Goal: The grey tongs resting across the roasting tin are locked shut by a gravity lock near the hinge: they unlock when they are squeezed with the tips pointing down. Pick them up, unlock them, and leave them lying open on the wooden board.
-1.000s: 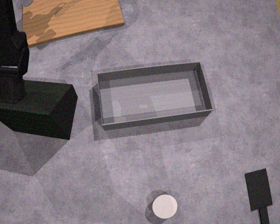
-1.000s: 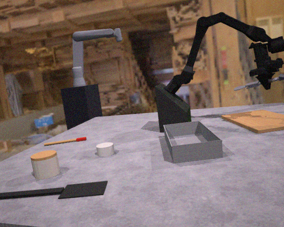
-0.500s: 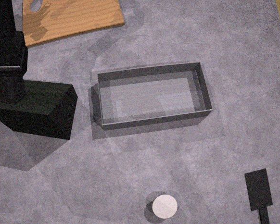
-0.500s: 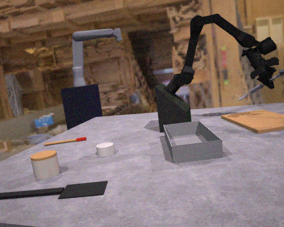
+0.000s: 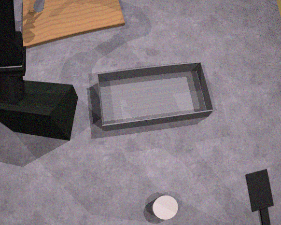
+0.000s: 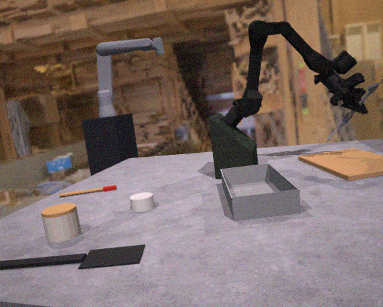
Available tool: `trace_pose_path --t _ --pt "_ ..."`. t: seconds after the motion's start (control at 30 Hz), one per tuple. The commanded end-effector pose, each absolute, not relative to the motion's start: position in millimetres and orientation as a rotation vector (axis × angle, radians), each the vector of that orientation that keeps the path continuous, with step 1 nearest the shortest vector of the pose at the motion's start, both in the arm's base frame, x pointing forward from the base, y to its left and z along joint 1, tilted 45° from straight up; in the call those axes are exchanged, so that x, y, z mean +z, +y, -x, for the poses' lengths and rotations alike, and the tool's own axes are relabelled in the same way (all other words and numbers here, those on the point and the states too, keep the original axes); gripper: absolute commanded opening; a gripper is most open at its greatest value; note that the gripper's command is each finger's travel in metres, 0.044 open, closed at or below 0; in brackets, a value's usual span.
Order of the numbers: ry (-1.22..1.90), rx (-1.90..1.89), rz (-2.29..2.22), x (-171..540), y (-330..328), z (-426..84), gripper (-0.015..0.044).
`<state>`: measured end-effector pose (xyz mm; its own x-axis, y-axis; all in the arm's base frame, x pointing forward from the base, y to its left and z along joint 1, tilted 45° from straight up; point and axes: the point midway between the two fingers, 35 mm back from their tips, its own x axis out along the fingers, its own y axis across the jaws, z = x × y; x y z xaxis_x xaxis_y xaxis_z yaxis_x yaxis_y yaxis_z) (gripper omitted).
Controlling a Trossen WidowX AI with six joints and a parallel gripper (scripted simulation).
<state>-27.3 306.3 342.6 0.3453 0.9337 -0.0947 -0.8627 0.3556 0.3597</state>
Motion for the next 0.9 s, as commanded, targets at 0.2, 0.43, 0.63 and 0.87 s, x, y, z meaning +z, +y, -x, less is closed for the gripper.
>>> trace_pose_path --t 0.2,0.43,0.63,0.87 --pt "0.225 1.088 -0.428 337 276 24 -0.0150" --pt "0.219 1.063 -0.463 333 269 22 -0.0150" --pt "0.219 1.063 -0.463 333 269 22 -0.0150" --pt "0.219 1.063 -0.463 333 269 22 -0.0150"
